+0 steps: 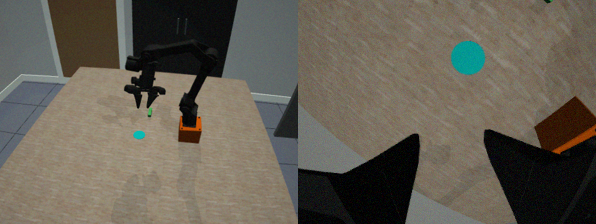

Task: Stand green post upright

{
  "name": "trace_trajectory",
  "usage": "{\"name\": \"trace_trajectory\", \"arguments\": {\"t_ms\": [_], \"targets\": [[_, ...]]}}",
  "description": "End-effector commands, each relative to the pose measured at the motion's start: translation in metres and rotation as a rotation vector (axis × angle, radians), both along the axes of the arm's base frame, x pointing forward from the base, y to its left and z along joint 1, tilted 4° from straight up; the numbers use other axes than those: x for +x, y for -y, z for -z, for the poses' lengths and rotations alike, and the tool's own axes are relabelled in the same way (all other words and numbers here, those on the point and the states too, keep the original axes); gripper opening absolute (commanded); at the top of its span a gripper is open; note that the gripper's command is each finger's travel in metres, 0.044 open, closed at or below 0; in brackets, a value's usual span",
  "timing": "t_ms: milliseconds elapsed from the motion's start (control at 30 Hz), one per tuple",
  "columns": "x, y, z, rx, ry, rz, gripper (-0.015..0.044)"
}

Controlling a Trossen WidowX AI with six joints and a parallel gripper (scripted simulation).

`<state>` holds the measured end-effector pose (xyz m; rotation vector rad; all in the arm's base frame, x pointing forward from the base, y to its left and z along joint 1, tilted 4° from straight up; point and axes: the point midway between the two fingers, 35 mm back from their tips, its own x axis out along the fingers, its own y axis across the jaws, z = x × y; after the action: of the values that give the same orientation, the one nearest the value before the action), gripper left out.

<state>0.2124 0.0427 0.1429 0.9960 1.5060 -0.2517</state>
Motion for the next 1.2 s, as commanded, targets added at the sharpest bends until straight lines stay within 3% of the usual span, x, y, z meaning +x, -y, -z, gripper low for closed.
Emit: {"name": "trace_trajectory", "arguments": {"t_ms": [0,433,667,967,1100,1167], "targets": [[0.017,0.043,0.012,-0.090,-0.035,0.160,0.0233],[0.014,0.191,0.054,-0.337,-0.201,0.649,0.0233],[0.015,0.194,0.062,-0.340,-0.204,0.655,0.0233],[0.022,0.191,0.165,-0.339,-0.204,0.655,0.0233],[0.021,0.190,0.172,-0.339,-0.204,0.655,0.0233],[0.021,0.190,0.172,-0.339,-0.204,0.655,0.0180]]}}
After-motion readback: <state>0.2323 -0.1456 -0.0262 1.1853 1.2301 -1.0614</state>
